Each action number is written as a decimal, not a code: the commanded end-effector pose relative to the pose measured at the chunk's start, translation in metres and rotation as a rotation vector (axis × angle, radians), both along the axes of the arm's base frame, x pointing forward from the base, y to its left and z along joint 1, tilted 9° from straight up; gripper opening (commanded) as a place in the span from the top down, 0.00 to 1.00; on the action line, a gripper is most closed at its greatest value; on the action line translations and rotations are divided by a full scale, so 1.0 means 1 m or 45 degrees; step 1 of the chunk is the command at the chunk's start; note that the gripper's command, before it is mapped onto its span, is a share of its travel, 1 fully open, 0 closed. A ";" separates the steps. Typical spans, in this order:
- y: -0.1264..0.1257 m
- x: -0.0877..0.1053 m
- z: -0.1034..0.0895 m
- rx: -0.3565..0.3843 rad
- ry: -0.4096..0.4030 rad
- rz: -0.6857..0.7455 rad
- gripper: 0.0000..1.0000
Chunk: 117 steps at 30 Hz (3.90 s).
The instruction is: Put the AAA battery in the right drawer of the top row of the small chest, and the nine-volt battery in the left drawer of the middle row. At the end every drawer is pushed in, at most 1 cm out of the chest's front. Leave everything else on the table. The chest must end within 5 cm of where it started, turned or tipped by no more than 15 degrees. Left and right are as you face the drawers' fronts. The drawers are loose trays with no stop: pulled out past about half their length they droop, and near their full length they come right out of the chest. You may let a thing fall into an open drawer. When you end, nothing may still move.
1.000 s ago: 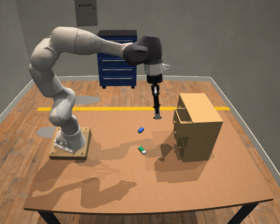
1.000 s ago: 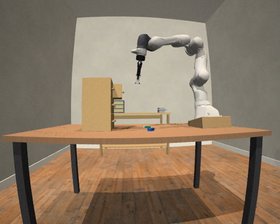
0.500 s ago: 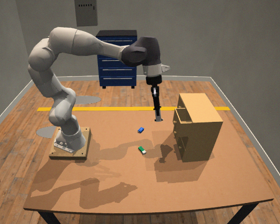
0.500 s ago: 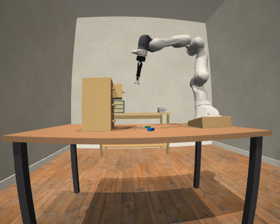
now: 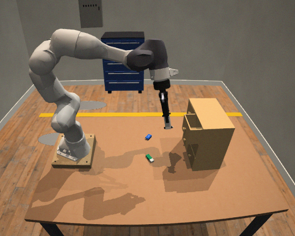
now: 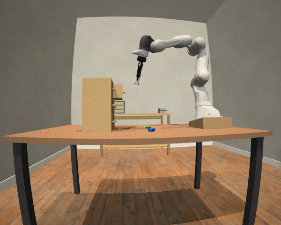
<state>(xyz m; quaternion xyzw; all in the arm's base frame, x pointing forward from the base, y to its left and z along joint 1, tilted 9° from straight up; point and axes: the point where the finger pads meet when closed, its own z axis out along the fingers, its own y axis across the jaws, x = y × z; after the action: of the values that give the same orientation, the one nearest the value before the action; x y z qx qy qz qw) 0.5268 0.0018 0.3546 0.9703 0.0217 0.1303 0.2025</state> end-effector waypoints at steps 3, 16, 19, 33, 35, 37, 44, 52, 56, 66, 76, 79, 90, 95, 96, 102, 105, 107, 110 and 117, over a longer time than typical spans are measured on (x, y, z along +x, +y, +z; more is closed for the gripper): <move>-0.012 0.008 0.008 -0.024 -0.086 -0.040 0.97; -0.012 0.008 0.008 -0.024 -0.086 -0.040 0.97; -0.031 0.016 0.016 -0.073 -0.195 -0.064 0.97; -0.031 0.016 0.016 -0.073 -0.195 -0.064 0.97; -0.031 0.016 0.016 -0.073 -0.195 -0.064 0.97; -0.031 0.016 0.016 -0.073 -0.195 -0.064 0.97; -0.046 0.023 0.025 -0.115 -0.313 -0.078 0.97; -0.046 0.023 0.025 -0.115 -0.313 -0.078 0.97; -0.046 0.023 0.025 -0.115 -0.313 -0.078 0.97; -0.058 0.030 0.033 -0.146 -0.437 -0.077 0.97; -0.058 0.030 0.033 -0.146 -0.437 -0.077 0.97; -0.058 0.030 0.033 -0.146 -0.437 -0.077 0.97; -0.054 0.039 0.048 -0.122 -0.870 0.058 0.97; -0.043 0.035 0.045 -0.086 -0.941 0.110 0.97; -0.043 0.035 0.045 -0.086 -0.941 0.110 0.97; -0.010 0.021 0.031 -0.002 -1.049 0.253 0.97; 0.018 0.003 0.016 0.052 -1.081 0.371 0.97; 0.036 -0.009 0.005 0.110 -1.098 0.439 0.97; 0.062 -0.031 -0.013 0.231 -1.123 0.522 0.97; 0.090 -0.059 -0.035 0.394 -1.135 0.596 0.97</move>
<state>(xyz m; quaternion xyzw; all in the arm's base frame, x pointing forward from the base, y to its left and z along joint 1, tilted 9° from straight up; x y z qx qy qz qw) 0.4730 0.0863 0.3242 0.8059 0.1743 0.5628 0.0577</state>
